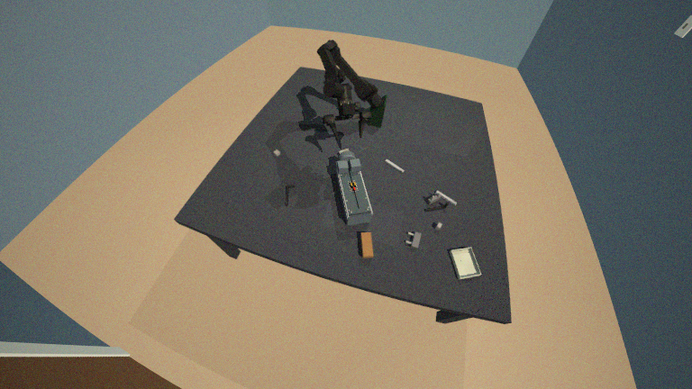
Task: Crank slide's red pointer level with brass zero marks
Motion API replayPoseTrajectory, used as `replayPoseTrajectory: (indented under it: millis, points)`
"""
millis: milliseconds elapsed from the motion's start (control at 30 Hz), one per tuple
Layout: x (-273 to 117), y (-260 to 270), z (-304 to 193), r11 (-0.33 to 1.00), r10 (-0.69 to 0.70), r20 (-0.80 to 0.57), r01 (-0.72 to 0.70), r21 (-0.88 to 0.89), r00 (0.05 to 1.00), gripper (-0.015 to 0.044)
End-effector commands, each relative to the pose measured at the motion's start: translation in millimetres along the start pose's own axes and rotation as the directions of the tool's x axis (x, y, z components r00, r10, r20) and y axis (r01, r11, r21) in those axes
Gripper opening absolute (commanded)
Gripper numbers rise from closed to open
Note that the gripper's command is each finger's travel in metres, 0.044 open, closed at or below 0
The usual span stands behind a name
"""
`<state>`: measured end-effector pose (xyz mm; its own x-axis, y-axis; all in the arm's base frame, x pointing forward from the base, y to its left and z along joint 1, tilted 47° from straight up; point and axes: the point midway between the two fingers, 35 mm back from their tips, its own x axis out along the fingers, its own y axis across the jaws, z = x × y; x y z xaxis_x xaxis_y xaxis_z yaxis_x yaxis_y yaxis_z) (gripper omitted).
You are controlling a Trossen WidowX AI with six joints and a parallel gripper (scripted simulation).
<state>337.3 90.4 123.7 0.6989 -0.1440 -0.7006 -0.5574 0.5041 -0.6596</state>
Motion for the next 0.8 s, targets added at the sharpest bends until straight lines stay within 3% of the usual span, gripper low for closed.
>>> replayPoseTrajectory:
  millis: [0, 767]
  points:
    - [-20, -1, 13, 1.0, -0.01, 0.003, 0.01, 0.005, 1.0, 0.044]
    - [45, 3, 86, 0.961, -0.162, -0.081, 0.176, 0.211, 0.983, 0.044]
